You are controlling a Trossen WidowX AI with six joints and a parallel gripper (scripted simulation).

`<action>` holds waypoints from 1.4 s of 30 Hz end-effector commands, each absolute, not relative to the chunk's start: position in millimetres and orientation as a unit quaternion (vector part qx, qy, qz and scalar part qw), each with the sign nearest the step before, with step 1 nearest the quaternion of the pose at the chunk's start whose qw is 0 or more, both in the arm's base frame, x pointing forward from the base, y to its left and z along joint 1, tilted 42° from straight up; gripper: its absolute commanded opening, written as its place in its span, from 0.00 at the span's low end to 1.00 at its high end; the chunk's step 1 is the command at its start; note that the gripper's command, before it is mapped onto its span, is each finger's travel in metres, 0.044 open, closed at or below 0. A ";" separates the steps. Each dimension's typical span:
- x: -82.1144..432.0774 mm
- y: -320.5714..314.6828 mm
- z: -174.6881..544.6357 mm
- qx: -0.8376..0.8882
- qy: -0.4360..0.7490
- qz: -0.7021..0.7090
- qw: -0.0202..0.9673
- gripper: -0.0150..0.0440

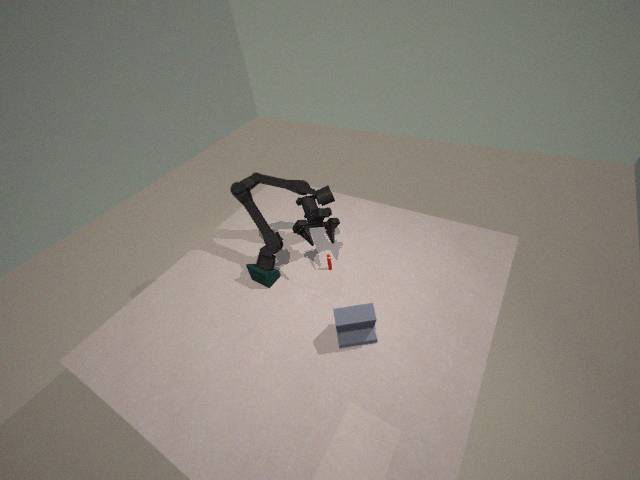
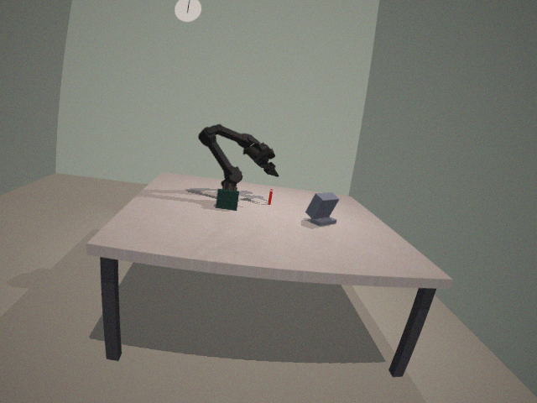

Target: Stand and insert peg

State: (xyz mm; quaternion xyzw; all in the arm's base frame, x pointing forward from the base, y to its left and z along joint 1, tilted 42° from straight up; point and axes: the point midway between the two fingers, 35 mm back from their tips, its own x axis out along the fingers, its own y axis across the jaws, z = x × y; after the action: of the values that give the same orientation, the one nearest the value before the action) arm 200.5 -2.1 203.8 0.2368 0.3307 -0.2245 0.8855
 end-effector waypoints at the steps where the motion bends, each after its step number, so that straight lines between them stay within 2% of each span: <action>1: 201.0 0.6 193.8 0.219 0.388 -0.213 0.870 1.00; 10: 199.7 7.1 174.9 0.211 0.510 -0.170 0.816 1.00; 24: 201.3 16.7 164.2 0.270 0.635 -0.073 0.720 1.00; 42: 222.8 20.3 185.0 0.433 0.660 0.071 0.610 1.00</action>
State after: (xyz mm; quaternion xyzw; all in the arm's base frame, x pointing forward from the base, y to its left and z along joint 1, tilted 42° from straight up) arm 220.4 20.6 182.5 0.4204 0.6625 0.0596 0.6171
